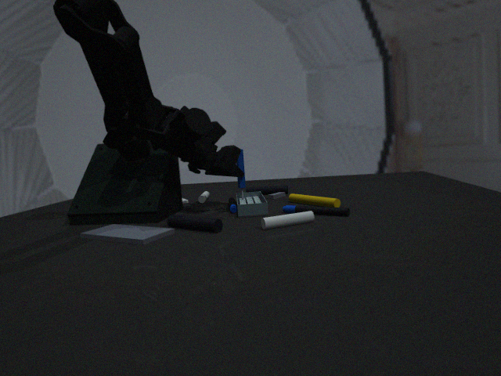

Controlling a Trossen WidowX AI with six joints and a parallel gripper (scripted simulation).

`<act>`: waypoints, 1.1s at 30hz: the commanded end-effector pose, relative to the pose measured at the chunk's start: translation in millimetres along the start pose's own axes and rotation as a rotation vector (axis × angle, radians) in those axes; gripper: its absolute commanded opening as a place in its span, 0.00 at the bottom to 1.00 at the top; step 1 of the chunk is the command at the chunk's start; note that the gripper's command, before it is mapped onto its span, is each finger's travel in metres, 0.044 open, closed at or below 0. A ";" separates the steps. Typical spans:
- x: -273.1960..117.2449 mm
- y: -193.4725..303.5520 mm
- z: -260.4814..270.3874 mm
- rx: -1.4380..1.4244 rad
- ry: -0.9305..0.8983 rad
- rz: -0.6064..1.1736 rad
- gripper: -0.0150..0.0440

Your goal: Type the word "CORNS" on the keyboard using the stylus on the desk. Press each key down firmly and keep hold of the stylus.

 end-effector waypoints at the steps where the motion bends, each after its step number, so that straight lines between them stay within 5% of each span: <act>1: 1.2 3.3 2.5 -0.002 -0.009 0.001 0.39; 33: -4.8 -10.8 3.0 -0.003 -0.011 0.002 0.39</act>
Point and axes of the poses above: the point midway between the two fingers, 35 mm back from their tips, its own x axis out along the fingers, its own z axis across the jaws, y = z × x, the point moved 2 cm from there along -x, back along the fingers, and after that the axes turned 9 degrees about x, right-handed, at the moved point
